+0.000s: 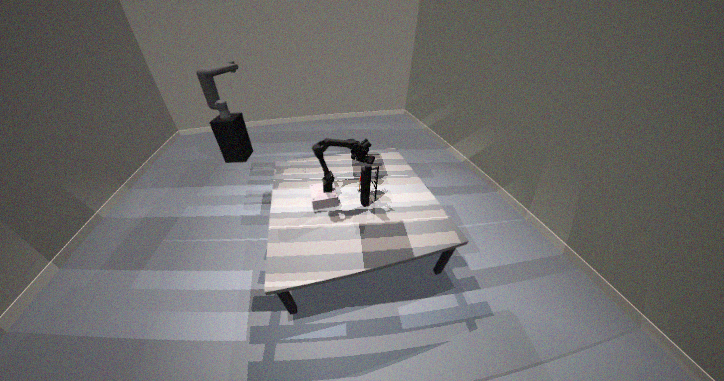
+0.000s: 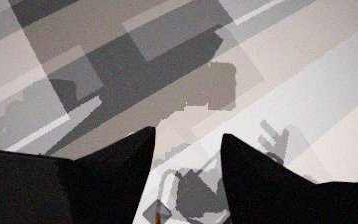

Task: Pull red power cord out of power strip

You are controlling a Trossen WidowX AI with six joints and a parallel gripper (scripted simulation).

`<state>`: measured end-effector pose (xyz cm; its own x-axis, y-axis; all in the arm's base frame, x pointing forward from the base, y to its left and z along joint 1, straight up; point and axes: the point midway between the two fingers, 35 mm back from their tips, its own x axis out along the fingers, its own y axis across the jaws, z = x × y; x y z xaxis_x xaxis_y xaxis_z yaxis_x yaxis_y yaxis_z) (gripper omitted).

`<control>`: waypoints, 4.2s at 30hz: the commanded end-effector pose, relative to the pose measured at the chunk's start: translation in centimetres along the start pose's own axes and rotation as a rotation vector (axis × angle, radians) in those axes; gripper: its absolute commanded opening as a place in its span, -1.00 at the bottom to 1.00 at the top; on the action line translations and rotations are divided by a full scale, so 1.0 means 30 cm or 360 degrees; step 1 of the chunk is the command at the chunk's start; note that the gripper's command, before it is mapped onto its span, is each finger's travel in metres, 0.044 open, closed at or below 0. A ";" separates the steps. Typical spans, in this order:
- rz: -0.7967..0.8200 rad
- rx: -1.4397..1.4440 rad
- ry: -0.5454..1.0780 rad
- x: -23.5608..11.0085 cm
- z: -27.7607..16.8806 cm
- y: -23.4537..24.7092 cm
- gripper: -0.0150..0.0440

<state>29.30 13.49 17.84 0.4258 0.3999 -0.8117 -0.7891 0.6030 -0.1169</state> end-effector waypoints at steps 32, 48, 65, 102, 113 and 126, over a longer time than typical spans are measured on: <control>0.0547 -0.1277 0.0821 -0.014 -0.324 -0.054 0.05; 0.0545 -0.1278 0.0825 -0.042 -0.375 -0.116 0.05; 0.0544 -0.1269 0.0821 -0.015 -0.393 -0.112 -0.22; 0.0547 -0.1272 0.0817 0.032 -0.307 -0.011 -0.49; 0.0549 -0.1273 0.0815 0.047 -0.279 0.039 -0.49; 0.0538 -0.1237 0.0840 0.037 -0.299 0.015 0.05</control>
<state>25.41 8.11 11.77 0.0221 -0.0007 -0.9998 -0.9838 -0.1778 -0.0216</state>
